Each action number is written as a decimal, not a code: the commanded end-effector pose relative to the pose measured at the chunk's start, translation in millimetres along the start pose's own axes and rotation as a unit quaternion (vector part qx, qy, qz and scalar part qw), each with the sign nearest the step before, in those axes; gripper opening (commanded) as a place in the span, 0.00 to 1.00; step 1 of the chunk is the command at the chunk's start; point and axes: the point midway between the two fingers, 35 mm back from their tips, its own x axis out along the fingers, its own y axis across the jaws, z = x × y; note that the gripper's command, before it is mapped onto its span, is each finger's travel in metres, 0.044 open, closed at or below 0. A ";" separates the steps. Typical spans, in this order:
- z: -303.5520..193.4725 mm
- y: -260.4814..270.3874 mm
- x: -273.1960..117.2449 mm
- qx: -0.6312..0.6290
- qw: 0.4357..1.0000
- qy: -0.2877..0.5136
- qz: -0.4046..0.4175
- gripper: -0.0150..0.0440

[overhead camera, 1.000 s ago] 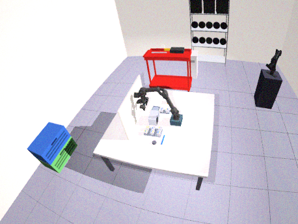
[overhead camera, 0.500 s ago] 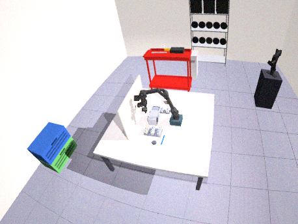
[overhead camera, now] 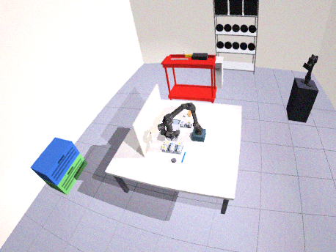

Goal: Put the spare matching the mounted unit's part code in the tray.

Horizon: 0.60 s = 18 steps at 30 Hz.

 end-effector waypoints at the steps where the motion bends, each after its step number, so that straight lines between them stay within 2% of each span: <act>1: -1.0 0.1 -0.6 -0.014 1.000 -0.003 -0.005 1.00; 6: -0.7 -0.3 29.4 -0.014 1.000 -0.003 -0.005 0.78; 7: -0.9 0.0 36.9 -0.014 1.000 -0.003 -0.005 0.76; 18: -0.7 -0.3 43.5 -0.014 1.000 -0.003 -0.005 0.76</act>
